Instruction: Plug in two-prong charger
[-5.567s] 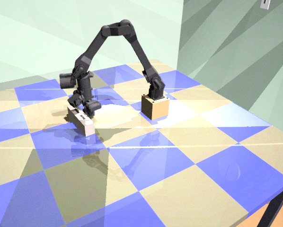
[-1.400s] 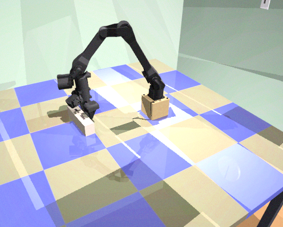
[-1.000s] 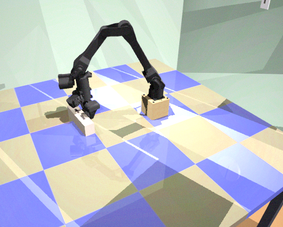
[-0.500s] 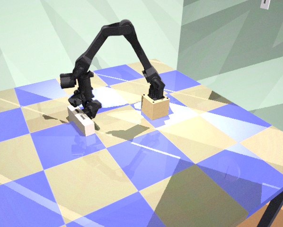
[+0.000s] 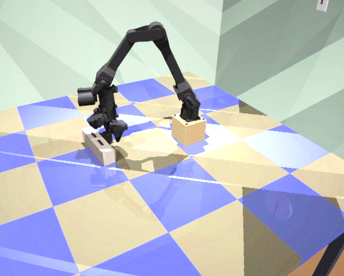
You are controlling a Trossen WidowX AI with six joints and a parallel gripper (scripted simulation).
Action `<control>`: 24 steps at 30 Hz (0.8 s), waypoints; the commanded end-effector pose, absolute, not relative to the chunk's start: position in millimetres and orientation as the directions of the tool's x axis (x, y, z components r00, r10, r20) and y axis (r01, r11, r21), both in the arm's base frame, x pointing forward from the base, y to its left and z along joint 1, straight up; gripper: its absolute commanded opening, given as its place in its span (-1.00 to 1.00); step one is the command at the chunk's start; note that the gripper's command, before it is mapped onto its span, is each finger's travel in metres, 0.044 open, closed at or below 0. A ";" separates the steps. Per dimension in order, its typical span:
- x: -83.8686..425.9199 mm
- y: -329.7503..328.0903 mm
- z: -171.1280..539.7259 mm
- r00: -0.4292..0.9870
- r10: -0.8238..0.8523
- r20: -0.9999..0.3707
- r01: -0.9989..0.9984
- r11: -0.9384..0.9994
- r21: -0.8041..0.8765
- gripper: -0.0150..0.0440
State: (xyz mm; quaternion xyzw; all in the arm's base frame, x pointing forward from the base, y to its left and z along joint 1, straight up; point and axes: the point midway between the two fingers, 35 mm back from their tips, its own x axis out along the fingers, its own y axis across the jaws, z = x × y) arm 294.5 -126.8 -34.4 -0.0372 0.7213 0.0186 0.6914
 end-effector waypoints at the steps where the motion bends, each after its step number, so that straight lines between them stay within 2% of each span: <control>1: 289.1 -126.8 -34.1 -0.039 -0.025 -0.999 -0.083 0.996 -0.022 1.00; 24: 261.1 -128.7 -35.6 -0.042 -0.025 -0.999 -0.083 0.996 -0.022 1.00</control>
